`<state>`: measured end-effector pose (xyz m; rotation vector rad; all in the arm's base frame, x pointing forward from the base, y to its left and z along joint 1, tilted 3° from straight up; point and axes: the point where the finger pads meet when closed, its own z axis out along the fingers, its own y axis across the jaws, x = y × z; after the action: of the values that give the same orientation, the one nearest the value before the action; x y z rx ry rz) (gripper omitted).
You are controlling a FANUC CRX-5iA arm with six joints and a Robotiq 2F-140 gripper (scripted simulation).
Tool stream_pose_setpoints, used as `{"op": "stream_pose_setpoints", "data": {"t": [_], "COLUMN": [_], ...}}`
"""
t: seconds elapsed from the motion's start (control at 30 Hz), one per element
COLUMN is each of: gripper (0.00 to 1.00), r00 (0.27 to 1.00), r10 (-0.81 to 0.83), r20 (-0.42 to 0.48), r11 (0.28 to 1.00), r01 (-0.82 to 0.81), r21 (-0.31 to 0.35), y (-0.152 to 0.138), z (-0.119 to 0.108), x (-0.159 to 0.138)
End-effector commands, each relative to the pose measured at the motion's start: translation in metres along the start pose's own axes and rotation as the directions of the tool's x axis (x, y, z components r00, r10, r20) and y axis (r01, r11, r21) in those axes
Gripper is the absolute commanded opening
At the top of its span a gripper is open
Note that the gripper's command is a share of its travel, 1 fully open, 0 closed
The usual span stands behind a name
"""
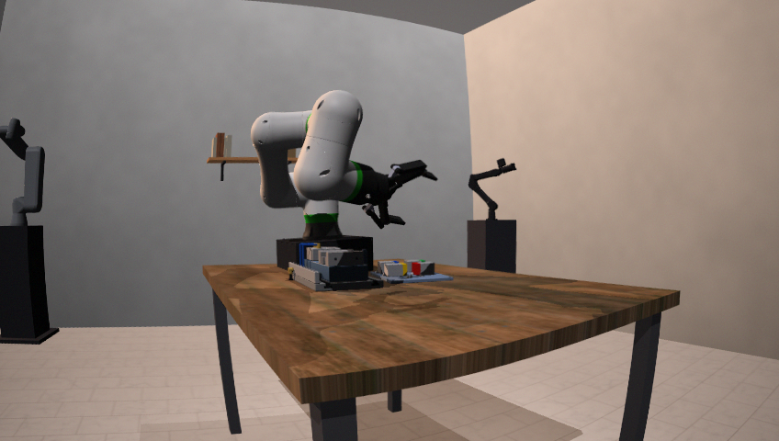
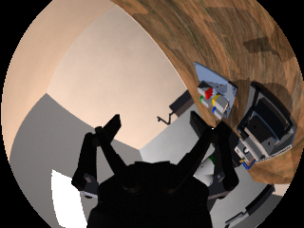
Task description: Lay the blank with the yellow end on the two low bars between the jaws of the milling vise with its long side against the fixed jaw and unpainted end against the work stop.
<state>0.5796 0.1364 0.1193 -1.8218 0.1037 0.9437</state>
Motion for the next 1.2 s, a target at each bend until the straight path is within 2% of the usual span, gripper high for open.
{"op": "stream_pose_setpoints", "data": {"t": [0.0, 0.53, 0.57, 1.17], "gripper": [1.0, 1.0, 0.33, 0.33], "r00": [1.0, 1.0, 1.0, 1.0], "r10": [-0.002, -0.002, -0.002, -0.002], "r20": [-0.001, -0.001, -0.001, -0.001], "r11": [1.0, 1.0, 1.0, 1.0], "r01": [0.002, 0.002, 0.002, 0.002], "r21": [-0.001, -0.001, -0.001, -0.001], "y": [-0.001, -0.001, -0.001, -0.001], "z": [-0.0003, -0.0003, -0.0003, -0.0003], "x": [-0.0005, -0.0005, -0.0005, -0.0005]}}
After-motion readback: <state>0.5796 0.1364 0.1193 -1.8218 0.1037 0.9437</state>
